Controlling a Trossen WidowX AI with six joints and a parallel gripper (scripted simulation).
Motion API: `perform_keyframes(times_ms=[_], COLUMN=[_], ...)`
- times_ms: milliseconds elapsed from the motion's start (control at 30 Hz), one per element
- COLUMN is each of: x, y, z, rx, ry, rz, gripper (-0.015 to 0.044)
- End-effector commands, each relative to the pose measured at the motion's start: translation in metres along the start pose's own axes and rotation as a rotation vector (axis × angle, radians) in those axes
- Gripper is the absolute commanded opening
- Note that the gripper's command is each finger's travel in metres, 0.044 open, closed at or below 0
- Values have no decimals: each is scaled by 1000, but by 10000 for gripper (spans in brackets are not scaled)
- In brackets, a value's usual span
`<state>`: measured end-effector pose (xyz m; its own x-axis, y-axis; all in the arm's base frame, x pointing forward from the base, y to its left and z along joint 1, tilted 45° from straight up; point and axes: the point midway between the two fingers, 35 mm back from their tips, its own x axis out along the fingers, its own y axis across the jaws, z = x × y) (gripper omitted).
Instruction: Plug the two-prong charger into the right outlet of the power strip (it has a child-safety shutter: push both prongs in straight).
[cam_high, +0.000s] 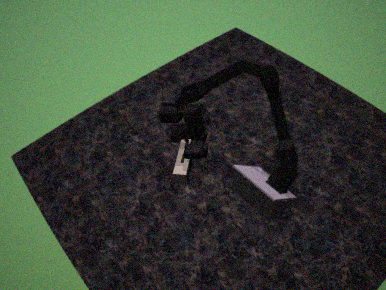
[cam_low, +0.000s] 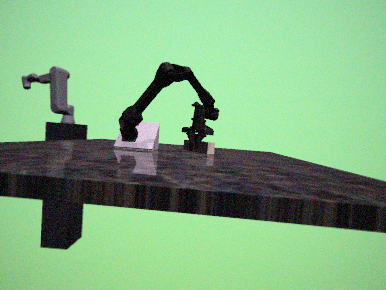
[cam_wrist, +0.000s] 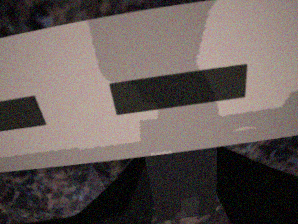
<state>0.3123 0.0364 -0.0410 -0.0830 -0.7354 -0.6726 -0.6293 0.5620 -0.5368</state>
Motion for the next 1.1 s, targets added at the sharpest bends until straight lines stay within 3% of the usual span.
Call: perform_keyframes(times_ms=[0,1067], x=[-1,-2], y=[1,1], z=[7,3], rx=[12,12], ry=[-19,-19], rz=[0,0], gripper=[0,0])
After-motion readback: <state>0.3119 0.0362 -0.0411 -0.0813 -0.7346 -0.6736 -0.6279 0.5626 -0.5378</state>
